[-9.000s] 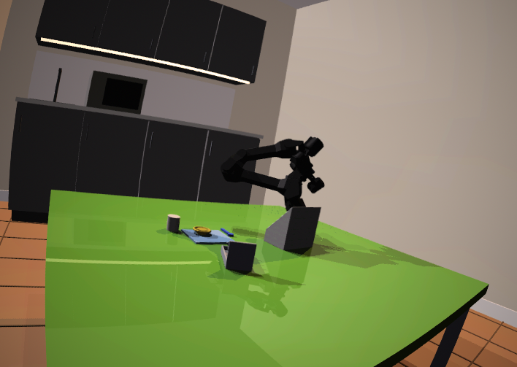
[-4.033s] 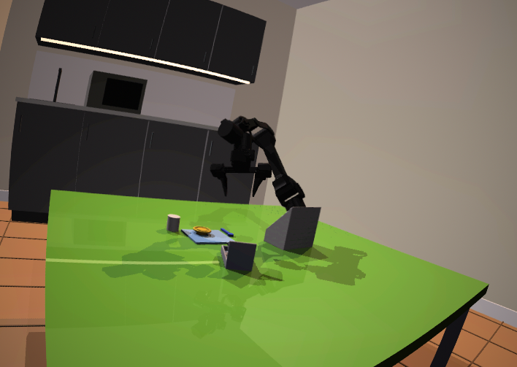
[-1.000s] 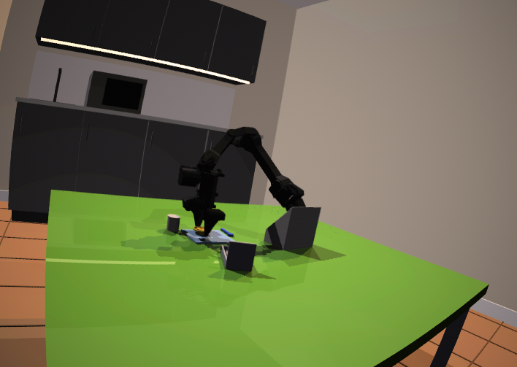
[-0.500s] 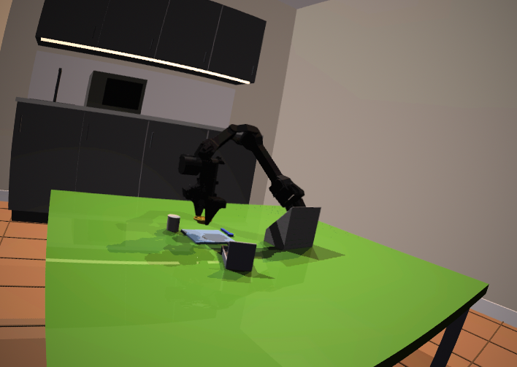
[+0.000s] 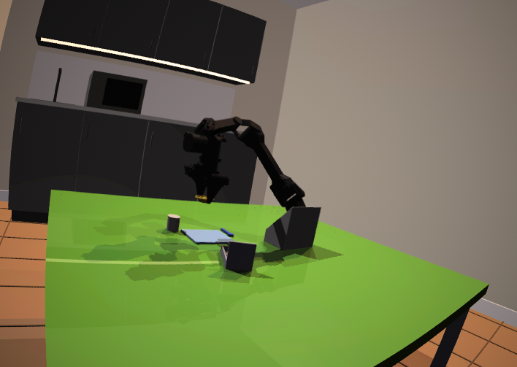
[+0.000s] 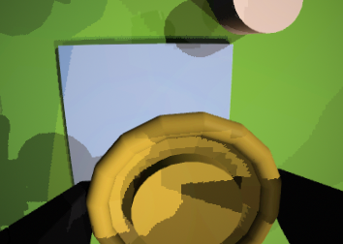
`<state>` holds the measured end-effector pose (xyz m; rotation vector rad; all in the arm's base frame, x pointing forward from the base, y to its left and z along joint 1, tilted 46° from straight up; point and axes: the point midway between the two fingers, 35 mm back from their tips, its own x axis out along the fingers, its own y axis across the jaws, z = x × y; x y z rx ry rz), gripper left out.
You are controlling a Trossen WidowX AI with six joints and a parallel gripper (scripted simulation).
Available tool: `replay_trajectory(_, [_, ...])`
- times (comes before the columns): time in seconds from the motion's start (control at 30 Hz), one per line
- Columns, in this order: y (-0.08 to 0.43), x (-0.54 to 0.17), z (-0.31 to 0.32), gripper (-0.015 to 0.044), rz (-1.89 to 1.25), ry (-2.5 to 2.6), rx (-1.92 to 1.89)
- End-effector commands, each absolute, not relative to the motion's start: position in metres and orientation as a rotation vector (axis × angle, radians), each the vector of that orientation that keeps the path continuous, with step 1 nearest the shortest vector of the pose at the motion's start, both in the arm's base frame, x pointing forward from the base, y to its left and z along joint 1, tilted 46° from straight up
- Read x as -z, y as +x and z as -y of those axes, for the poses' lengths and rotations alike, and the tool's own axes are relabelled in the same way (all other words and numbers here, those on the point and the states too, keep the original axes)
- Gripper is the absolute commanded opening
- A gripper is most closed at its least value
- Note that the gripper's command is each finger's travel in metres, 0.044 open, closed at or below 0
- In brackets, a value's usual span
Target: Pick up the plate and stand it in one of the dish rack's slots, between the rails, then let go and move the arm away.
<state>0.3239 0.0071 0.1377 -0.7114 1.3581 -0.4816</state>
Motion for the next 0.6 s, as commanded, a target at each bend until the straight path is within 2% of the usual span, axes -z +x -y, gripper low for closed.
replay_trajectory(0.0, [0.323,-0.15,-0.022,0.0,-1.351,-0.705,0.48])
replay_trajectory(0.33, [0.314,-0.177,-0.048,0.0,-1.347,-0.714,0.49])
replay_trajectory(0.57, [0.307,-0.158,-0.067,0.0,-1.322,-0.645,0.534])
